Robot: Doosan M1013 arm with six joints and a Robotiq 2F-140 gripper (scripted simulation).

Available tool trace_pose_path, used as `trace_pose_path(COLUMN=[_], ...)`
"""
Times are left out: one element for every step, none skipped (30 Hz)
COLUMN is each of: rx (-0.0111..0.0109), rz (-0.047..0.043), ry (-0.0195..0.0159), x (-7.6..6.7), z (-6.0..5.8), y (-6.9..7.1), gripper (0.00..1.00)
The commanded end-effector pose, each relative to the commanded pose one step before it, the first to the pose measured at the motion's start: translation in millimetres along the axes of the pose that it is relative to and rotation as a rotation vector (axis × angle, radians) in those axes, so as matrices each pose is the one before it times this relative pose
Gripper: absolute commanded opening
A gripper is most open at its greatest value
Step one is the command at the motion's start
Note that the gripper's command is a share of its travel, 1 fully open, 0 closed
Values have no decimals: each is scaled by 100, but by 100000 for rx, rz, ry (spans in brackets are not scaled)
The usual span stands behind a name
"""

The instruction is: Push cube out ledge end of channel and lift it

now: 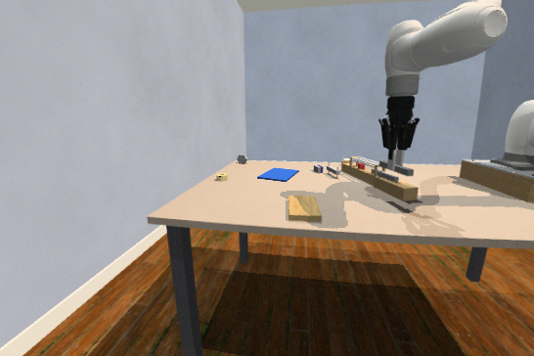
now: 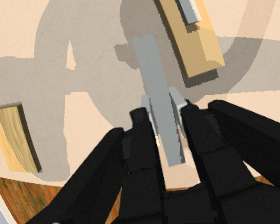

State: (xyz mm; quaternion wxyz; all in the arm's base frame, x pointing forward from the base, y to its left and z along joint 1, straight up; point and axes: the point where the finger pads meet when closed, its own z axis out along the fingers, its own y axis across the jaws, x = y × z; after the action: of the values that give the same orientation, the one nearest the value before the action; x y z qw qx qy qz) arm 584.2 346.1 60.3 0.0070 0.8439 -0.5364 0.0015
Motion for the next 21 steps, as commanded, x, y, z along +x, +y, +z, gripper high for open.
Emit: trace_pose_path(rx=[1005,2,10,0,0,13,0,0,0,0,0,0,0,0,0,0,0,0,0,0,0], rz=[-7172,-1,-8,0,0,-10,0,0,0,0,0,0,0,0,0,0,0,0,0,0,0], ry=[-442,-1,-8,0,0,-10,0,0,0,0,0,0,0,0,0,0,0,0,0,0,0], x=[-111,-86,-2,0,0,-4,-6,-7,-7,-5,-4,-2,0,0,0,0,0,0,0,0,0], z=[59,36,206,0,0,434,622,724,712,593,400,187,32,3,22,53,91,132,170,202,0], y=[6996,977,-3,0,0,-5,-7,-8,-8,-6,-4,-2,0,0,0,0,0,1,1,0,0], gripper=[0,0,0,0,0,0,0,0,0,0,0,0,0,0,0,0,0,0,0,0,0])
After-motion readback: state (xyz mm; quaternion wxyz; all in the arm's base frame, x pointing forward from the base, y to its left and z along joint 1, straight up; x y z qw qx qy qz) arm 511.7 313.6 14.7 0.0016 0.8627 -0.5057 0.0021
